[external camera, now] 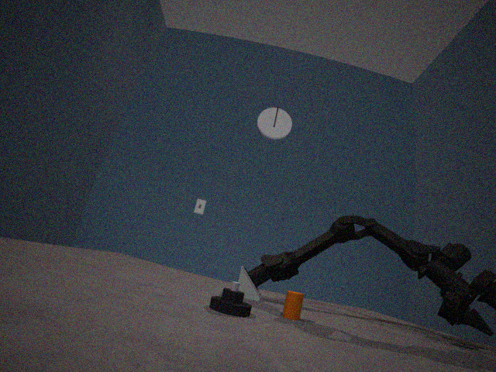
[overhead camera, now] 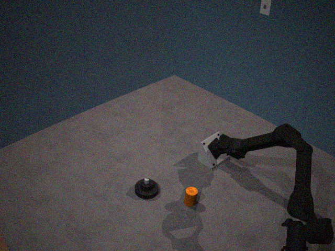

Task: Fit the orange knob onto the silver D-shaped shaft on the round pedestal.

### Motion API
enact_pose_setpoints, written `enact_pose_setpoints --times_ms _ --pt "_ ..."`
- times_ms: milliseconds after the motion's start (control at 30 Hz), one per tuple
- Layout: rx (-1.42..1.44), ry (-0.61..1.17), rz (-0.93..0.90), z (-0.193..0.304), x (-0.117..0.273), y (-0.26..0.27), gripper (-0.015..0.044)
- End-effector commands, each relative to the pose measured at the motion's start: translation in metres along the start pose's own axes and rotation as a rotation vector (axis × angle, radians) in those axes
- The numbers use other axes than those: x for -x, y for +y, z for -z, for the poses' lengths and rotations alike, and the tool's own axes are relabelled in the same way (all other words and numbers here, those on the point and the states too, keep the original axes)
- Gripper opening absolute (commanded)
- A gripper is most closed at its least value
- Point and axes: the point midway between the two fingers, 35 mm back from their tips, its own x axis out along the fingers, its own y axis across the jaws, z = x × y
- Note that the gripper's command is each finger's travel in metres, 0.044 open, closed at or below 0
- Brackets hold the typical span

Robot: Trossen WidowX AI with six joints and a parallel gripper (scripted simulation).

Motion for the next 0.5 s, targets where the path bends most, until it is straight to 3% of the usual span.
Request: enact_pose_setpoints --times_ms 0,200,467 --pt "0.0 0.0 0.0 0.0 0.0 0.0 0.0426" --pt "0.399 -0.17 0.02 -0.055 0.004 0.031 0.044" --pt "0.982 -0.41 0.214 -0.144 0.032 0.078 0.044"
